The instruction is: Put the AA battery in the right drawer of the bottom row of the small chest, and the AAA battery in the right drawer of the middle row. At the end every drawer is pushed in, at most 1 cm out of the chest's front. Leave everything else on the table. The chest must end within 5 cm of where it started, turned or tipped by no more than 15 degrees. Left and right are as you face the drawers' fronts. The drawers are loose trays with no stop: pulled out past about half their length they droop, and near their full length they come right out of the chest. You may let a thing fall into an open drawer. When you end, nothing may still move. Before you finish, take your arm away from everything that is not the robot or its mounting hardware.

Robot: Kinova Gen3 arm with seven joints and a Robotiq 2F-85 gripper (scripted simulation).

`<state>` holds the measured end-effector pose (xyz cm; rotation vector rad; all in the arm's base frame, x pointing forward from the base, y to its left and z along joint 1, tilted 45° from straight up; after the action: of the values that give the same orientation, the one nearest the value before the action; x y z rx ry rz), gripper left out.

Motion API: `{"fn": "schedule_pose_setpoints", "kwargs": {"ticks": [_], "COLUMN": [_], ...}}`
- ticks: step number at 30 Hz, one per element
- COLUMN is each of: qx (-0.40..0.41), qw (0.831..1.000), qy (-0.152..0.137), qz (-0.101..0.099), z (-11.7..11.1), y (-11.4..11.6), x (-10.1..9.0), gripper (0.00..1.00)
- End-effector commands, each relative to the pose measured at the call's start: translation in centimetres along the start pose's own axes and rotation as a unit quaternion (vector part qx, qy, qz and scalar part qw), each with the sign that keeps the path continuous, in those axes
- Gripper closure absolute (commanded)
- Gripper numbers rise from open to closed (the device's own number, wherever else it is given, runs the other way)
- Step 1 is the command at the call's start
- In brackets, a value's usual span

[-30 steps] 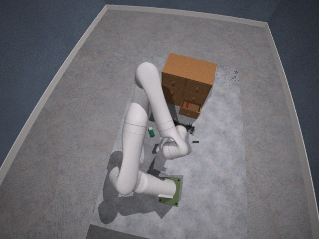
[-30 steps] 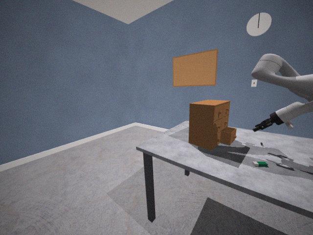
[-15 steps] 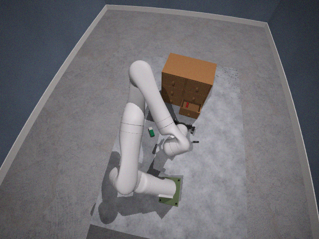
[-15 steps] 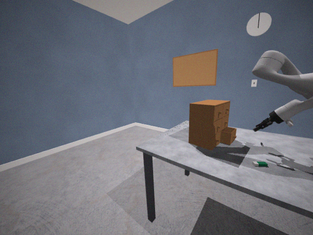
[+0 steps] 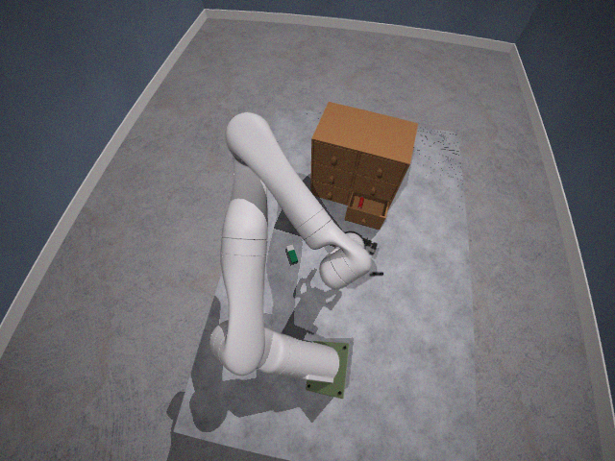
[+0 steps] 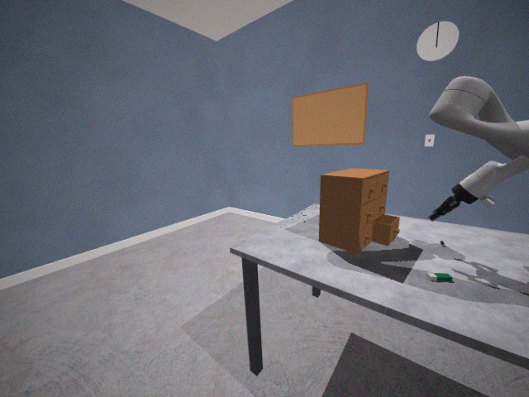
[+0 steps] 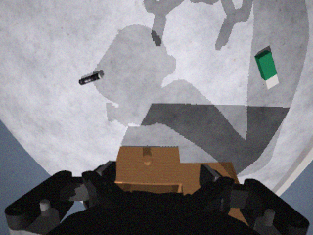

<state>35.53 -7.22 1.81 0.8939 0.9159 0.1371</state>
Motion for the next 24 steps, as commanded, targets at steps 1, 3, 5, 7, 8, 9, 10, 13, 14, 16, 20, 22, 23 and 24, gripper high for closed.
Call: {"fn": "schedule_pose_setpoints", "kwargs": {"ticks": [1,3,5,7,8,9,10,13,14,16,20,22,23,24], "qx": [-0.012,-0.012,-0.012,-0.012,-0.012,-0.012,-0.012,-0.013,-0.012,-0.013,-0.013,-0.013,-0.013,-0.013], "qw": [1.0,1.0,0.999,0.999,0.999,0.999,0.999,0.998,0.997,0.996,0.993,0.991,0.991,0.991], "qy": [0.007,0.019,0.031,0.031,0.037,0.043,0.049,0.068,0.075,0.088,0.116,0.129,0.129,0.129], "qz": [0.003,0.002,0.001,0.001,0.001,0.0,0.0,-0.002,-0.002,-0.003,-0.005,-0.005,-0.005,-0.005], "z": [0.9,1.0,1.1,1.1,1.2,1.2,1.3,1.5,1.5,1.7,1.9,2.1,2.1,2.1], "y": [0.5,0.5,0.5,0.5,0.5,0.5,0.5,0.5,0.5,0.5,0.5,0.6,0.6,0.6], "x": [-0.1,-0.2,-0.2,-0.2,-0.3,-0.3,-0.4,-0.5,-0.5,-0.6,-0.8,-0.9,-0.9,-0.9], "gripper": [0.0,0.0,0.0,0.0,0.0,0.0,0.0,0.0,0.0,0.0,0.0,0.0,0.0,0.0]}}
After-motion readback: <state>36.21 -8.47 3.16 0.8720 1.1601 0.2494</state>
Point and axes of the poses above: the point where the finger pads meet when closed, its own x axis out along the fingers, its own y axis across the jaws, z = x × y, the point moved 2 cm from there along -x, back along the fingers, and after that the axes turned 3 degrees about x, right-handed, at the moved point
